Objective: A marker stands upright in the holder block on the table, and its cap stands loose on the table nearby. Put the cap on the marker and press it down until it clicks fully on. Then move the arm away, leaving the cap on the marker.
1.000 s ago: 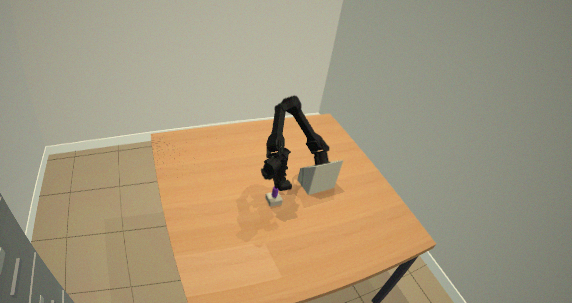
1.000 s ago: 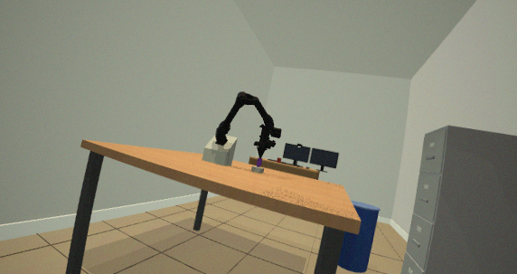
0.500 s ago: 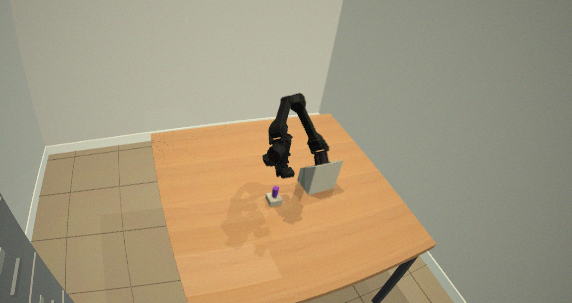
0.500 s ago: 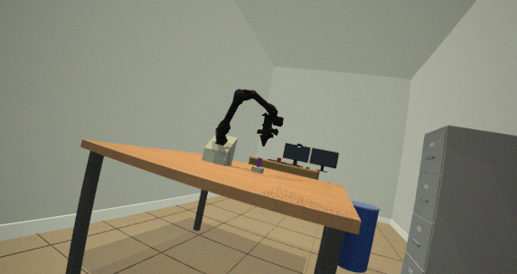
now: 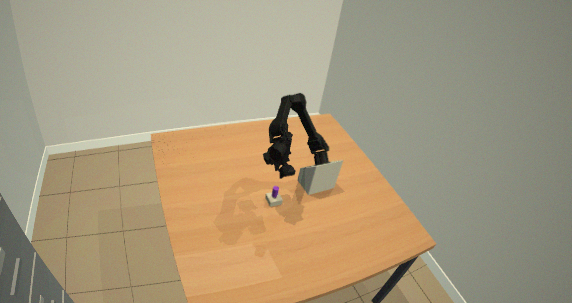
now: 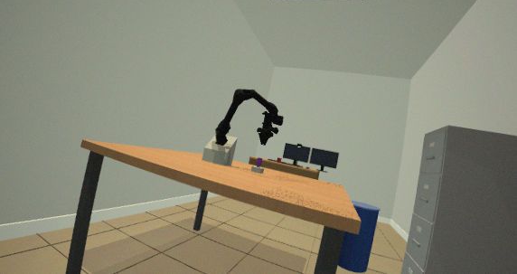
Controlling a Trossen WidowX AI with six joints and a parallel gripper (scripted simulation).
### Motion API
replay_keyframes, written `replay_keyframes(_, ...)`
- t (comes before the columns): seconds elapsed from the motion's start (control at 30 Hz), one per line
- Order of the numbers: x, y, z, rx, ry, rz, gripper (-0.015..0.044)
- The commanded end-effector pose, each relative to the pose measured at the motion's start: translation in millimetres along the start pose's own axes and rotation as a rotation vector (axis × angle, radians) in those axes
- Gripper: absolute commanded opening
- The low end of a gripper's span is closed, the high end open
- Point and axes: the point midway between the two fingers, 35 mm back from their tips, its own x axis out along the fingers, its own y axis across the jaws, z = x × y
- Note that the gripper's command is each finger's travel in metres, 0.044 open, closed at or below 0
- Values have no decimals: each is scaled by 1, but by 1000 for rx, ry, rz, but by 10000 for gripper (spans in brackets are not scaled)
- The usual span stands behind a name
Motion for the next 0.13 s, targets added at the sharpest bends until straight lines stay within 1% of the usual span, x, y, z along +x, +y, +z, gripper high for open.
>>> replay_keyframes(0.0, -1, 0, -1, 4, 5, 4, 368)
replay_keyframes(0.1, -1, 0, -1, 4, 5, 4, 440)
